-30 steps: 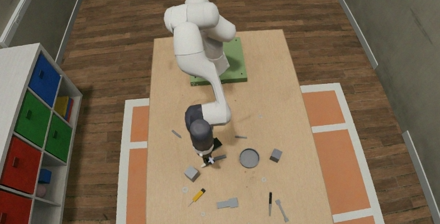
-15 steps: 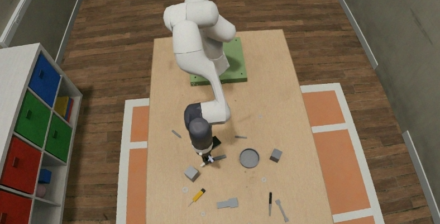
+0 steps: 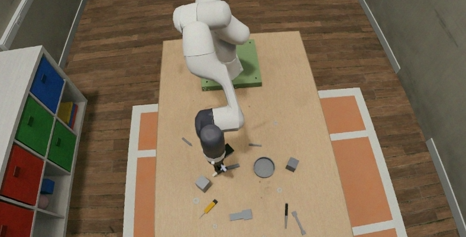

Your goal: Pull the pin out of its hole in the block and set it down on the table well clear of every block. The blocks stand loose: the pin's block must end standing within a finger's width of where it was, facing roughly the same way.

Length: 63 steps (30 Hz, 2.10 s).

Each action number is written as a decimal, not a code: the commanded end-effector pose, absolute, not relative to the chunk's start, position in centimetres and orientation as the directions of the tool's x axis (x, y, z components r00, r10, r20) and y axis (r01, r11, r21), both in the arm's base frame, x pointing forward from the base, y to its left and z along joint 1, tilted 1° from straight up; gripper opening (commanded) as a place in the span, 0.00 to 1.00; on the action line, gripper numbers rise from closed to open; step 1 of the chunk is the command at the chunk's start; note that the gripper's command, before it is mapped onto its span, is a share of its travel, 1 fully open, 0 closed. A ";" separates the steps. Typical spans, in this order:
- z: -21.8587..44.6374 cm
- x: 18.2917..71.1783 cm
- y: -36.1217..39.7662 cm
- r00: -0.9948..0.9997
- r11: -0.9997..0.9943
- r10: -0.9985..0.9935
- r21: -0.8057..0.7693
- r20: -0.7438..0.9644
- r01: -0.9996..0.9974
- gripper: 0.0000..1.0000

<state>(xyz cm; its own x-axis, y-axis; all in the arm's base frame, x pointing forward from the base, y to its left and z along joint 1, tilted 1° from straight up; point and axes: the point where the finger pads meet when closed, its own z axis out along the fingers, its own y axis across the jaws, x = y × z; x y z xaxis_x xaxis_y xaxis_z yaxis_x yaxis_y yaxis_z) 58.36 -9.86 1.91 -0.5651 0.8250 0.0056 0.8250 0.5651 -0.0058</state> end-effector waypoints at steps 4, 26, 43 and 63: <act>1.8 58.2 -9.9 -0.617 0.617 0.787 -0.010 0.008 0.787 0.10; 1.8 58.2 -9.8 -0.640 0.640 0.768 -0.010 0.009 0.768 0.10; 1.7 58.2 -9.8 -0.668 0.668 0.744 -0.010 0.009 0.744 0.10; 1.8 58.3 -9.8 -0.712 0.712 0.702 -0.010 0.009 0.702 0.10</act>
